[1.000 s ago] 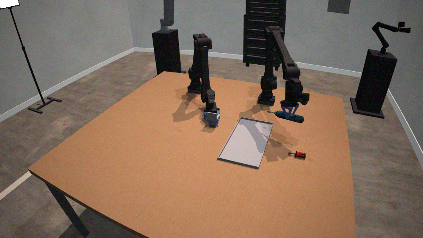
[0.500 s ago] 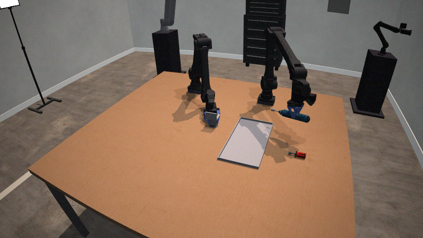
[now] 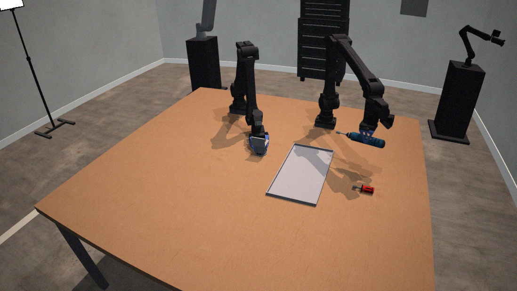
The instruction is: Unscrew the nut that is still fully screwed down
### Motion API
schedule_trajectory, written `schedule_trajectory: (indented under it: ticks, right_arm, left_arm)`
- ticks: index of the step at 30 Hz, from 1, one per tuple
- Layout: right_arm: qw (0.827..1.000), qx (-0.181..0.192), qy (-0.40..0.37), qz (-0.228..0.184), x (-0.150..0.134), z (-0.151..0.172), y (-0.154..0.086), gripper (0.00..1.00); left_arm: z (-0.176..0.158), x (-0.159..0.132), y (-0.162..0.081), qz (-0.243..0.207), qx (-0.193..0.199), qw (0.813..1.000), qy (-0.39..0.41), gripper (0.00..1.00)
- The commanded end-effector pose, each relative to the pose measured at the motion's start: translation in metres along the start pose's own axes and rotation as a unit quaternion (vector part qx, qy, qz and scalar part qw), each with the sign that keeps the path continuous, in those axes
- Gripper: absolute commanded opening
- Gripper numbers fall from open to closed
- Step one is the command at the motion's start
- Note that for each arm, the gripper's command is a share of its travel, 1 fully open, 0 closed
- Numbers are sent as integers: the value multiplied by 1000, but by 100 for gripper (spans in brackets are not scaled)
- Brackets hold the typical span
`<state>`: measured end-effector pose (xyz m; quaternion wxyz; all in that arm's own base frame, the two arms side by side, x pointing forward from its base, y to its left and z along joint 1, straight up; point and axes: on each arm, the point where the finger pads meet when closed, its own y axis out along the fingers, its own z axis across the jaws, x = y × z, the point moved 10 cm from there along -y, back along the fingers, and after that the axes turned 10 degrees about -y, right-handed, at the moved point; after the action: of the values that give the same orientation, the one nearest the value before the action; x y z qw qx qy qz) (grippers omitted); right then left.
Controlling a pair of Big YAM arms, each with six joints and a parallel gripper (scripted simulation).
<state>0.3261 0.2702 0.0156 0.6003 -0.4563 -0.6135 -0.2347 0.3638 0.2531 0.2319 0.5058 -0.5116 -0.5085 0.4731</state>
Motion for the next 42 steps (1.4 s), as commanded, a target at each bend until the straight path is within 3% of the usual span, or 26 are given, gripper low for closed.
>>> schedule_trajectory:
  ticks: [1,5,7,42]
  right_arm:
    - [1000,2,-8,20,-13,2,0,59]
    - [1000,2,-8,20,-13,2,0,59]
    - [1000,2,-8,20,-13,2,0,59]
    - [1000,2,-8,20,-13,2,0,59]
  left_arm:
    - [-6,31,-27,-9,-11,999,-43,42]
    - [3,44,-27,3,8,997,-71,42]
    - [6,41,-44,-8,-7,997,-71,42]
    - [-8,37,-42,-6,-7,998,-57,42]
